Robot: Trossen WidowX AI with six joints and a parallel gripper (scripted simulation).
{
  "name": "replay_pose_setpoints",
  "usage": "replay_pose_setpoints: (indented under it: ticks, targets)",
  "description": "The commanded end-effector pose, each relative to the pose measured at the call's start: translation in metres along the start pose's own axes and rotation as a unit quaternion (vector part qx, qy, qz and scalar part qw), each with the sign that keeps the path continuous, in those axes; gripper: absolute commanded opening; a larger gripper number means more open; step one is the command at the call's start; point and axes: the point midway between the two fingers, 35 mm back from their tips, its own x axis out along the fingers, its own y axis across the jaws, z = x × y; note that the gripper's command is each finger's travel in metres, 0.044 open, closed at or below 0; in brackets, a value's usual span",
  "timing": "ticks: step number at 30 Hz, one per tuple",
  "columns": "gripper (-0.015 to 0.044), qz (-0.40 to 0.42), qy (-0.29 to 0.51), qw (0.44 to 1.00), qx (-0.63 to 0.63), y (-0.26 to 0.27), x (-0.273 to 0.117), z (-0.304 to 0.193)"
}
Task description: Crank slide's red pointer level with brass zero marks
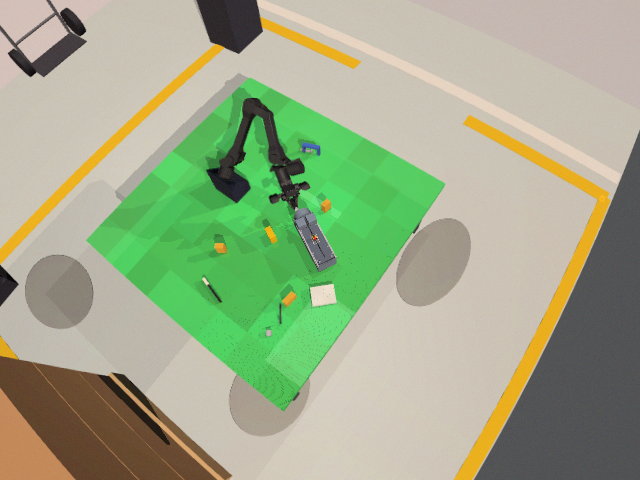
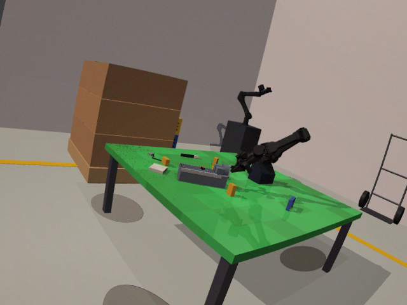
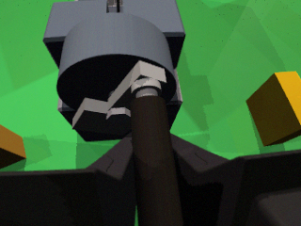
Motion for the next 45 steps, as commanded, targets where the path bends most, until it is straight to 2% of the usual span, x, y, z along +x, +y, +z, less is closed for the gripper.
replay_pose_setpoints:
  ticks: [1,45]
  targets:
    - [0.0,0.01,-0.005,1.0,-0.001,0.008,-0.0037,0.0032]
    - [0.0,0.01,-0.005,1.0,-0.001,0.0154,-0.0043,0.0036]
